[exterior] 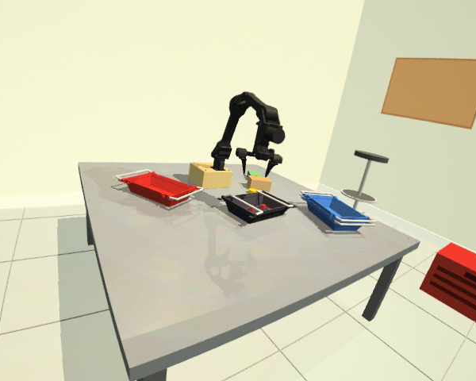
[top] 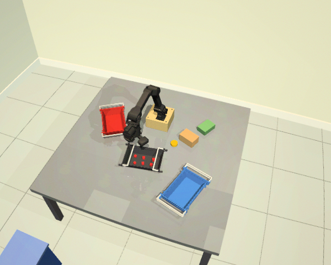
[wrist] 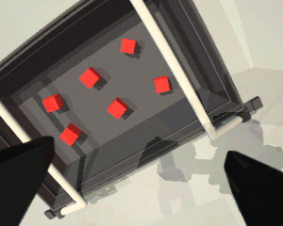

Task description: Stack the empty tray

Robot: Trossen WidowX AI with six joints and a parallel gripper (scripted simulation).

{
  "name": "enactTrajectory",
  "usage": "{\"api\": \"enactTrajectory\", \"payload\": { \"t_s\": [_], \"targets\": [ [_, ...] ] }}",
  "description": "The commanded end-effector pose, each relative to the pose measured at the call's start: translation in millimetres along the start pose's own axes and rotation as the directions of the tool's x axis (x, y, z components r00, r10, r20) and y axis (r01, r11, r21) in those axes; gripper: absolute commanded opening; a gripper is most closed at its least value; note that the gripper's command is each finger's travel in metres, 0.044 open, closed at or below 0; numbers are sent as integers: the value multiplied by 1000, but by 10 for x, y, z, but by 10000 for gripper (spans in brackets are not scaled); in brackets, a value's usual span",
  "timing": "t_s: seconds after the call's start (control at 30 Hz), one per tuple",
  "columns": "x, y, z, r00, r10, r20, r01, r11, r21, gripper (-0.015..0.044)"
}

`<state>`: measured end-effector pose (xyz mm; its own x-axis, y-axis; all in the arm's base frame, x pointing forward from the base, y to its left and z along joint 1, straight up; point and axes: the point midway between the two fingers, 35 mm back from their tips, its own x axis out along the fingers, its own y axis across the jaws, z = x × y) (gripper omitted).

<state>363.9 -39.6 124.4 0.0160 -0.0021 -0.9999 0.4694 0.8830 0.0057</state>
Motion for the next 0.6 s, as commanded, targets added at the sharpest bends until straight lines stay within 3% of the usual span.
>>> {"api": "enactTrajectory", "payload": {
  "t_s": [0.0,0.13,0.3,0.43,0.57],
  "targets": [
    [69,-623,95,1000,-3,13,-1,956,292,440],
    [198,-1318,66,1000,-8,13,-1,806,591,440],
    [360,-2126,-170,1000,-15,11,-2,496,869,440],
    [490,-2687,-500,1000,-20,9,-5,182,983,440],
    [618,-3146,-927,1000,-24,5,-9,-153,988,440]
  ]
}}
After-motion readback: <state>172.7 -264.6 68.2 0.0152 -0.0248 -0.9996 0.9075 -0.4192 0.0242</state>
